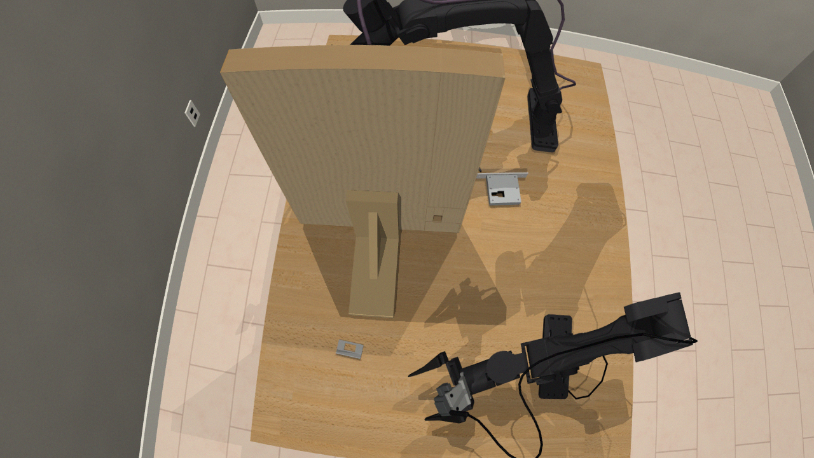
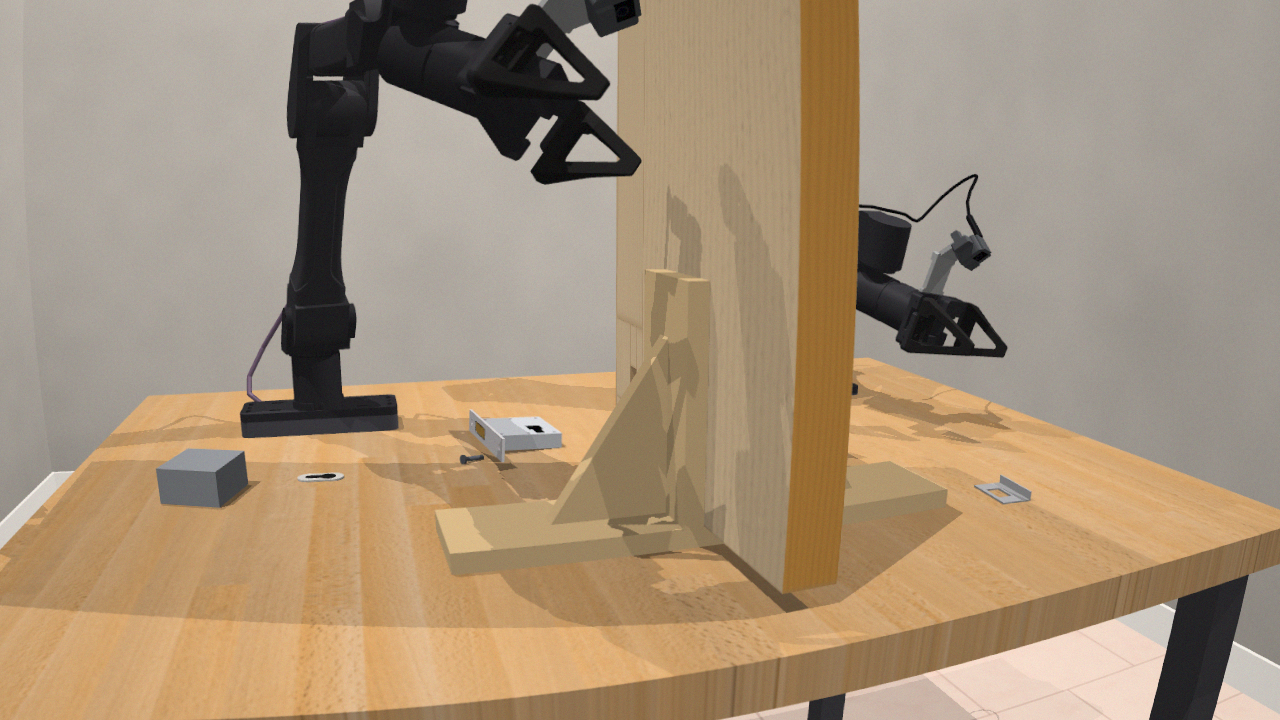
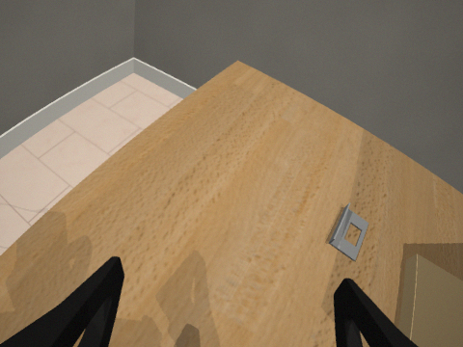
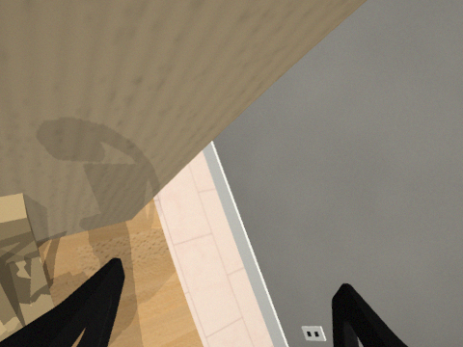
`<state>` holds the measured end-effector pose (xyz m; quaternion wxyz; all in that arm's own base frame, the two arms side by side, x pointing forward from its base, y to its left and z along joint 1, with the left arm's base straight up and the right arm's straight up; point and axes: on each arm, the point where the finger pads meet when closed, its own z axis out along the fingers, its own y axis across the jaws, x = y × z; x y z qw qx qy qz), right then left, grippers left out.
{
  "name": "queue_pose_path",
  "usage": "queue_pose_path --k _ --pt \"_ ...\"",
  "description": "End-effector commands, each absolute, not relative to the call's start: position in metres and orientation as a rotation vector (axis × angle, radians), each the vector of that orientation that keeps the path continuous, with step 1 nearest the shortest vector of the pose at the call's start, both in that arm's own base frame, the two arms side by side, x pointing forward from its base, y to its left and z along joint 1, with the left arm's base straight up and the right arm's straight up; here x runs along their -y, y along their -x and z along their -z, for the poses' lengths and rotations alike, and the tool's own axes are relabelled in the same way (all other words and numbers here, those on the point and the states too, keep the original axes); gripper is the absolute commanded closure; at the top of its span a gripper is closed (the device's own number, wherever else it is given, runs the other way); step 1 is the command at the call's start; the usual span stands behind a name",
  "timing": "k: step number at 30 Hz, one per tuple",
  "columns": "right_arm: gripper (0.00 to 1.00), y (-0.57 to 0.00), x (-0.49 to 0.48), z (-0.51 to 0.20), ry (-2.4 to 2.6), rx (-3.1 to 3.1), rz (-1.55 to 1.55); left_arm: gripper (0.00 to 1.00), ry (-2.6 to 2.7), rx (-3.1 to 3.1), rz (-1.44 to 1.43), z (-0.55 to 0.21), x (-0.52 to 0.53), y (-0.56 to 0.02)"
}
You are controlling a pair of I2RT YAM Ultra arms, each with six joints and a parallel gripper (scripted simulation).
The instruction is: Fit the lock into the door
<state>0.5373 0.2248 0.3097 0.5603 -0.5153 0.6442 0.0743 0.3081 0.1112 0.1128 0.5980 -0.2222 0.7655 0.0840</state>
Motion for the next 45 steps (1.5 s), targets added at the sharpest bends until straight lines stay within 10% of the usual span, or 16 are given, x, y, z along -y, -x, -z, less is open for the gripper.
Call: queue_pose_path --k 1,17,45 --pt "0.0 -0.536 -0.225 -0.318 1.209 -1.502 -0.169 0.0 0.512 -1.759 -0.197 -0.119 -0.112 -0.31" --pt "0.0 -0.536 -0.225 -0.318 1.209 -1.502 -0.169 0.0 0.512 -1.759 -0.197 -0.119 -0.112 -0.31" --pt "0.0 -0.394 -0.093 -0.147 0.658 -2.376 -1.101 0.0 -0.859 -2.511 -0.402 -0.089 -0.048 -0.312"
